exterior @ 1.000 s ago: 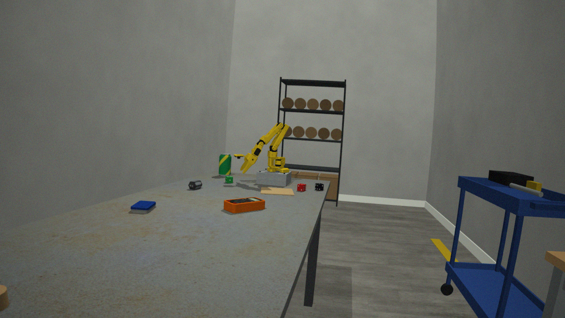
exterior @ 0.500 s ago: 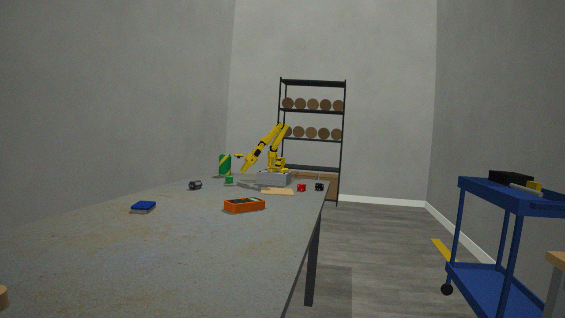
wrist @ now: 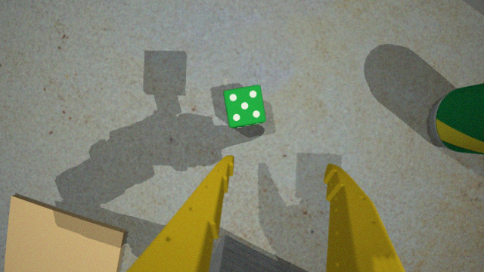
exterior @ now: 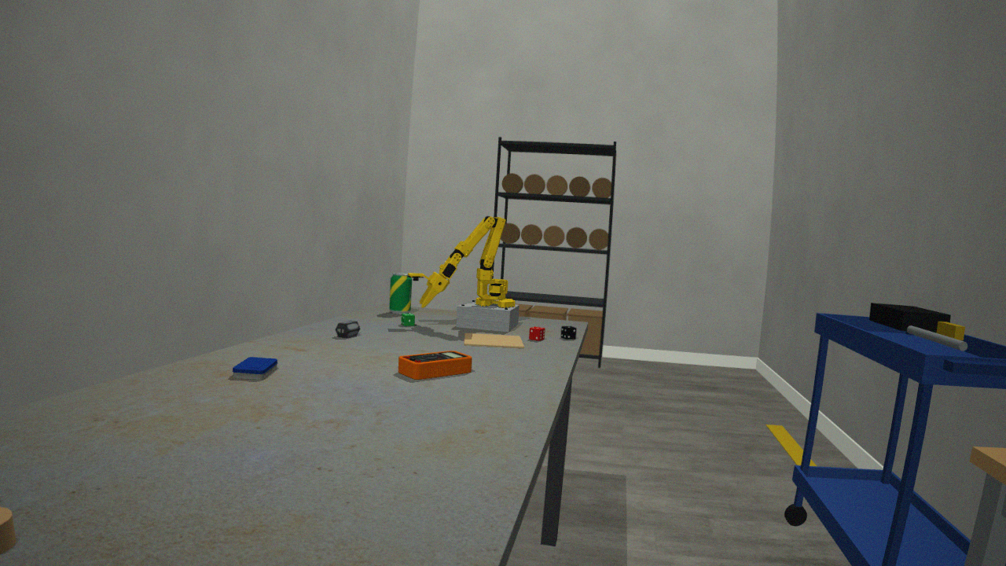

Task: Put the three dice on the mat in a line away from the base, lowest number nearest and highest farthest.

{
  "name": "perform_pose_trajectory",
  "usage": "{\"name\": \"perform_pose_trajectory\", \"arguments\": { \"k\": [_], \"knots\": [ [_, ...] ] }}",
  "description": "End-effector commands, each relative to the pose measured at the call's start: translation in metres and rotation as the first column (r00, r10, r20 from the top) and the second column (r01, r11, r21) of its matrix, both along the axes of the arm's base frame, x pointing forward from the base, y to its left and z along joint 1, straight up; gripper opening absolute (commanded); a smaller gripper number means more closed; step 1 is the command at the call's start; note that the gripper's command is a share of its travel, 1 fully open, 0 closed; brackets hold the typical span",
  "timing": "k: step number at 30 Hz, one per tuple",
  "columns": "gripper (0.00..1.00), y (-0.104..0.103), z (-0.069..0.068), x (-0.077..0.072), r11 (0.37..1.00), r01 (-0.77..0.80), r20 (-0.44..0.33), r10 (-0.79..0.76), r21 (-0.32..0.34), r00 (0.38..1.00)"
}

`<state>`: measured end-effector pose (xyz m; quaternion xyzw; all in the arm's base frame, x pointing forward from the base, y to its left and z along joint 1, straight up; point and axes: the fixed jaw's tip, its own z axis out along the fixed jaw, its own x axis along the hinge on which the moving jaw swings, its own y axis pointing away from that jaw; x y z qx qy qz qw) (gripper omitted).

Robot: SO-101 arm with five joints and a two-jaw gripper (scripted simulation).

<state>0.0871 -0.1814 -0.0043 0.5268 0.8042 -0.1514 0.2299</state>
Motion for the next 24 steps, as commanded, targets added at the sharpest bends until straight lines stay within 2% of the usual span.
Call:
{"name": "perform_pose_trajectory", "arguments": {
  "k": [1, 8, 24],
  "knots": [
    [0.35, -0.01, -0.003, 0.003, 1.0, 0.009, -0.007, -0.009, 0.023, 1.0],
    [0.35, -0.021, -0.005, 0.008, 0.999, 0.007, -0.011, -0.007, 0.031, 1.0],
    [0.35, -0.022, -0.005, 0.008, 0.999, 0.007, -0.011, -0.007, 0.032, 1.0]
  ]
}}
